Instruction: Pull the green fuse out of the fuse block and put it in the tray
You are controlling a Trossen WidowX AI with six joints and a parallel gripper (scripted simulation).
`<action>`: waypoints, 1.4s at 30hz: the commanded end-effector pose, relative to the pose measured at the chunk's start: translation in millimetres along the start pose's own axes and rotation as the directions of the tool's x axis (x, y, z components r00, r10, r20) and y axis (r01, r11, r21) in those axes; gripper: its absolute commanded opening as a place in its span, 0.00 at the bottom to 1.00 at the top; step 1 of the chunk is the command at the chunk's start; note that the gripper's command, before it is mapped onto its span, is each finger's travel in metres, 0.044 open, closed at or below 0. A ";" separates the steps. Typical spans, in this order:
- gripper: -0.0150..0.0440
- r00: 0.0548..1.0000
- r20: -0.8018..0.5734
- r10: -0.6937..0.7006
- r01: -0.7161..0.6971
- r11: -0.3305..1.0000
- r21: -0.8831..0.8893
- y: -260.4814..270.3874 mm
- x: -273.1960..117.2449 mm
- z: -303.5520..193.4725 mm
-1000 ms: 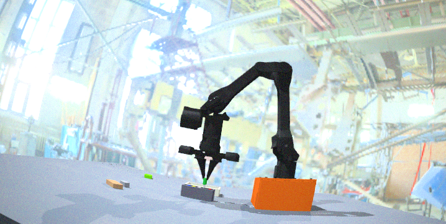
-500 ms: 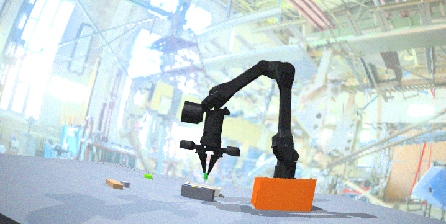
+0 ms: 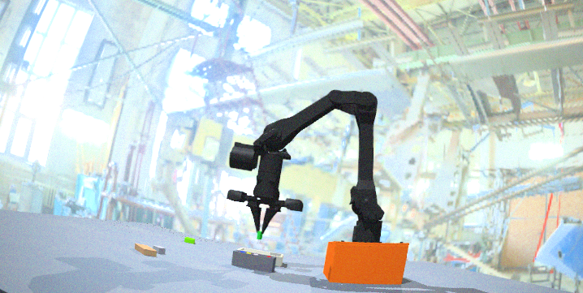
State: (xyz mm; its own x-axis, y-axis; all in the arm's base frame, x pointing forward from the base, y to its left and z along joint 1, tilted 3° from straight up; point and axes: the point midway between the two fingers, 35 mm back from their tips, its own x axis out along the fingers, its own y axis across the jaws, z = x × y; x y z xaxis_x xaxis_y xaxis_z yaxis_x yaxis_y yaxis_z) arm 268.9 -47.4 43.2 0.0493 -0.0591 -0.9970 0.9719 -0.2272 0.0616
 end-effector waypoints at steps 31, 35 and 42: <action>0.25 1.000 0.014 -0.005 0.005 1.000 -0.003 22.7 0.5 160.4; 0.25 1.000 0.014 -0.005 0.005 1.000 -0.003 22.9 5.9 160.6; 0.25 1.000 0.014 -0.005 0.005 1.000 -0.003 23.1 17.3 160.9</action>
State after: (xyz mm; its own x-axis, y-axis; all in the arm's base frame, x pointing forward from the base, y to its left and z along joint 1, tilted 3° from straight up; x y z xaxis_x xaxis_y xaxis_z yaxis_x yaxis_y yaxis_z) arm 255.0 -210.0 41.6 0.0438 -0.0773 -0.9960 0.9717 -0.2282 0.0604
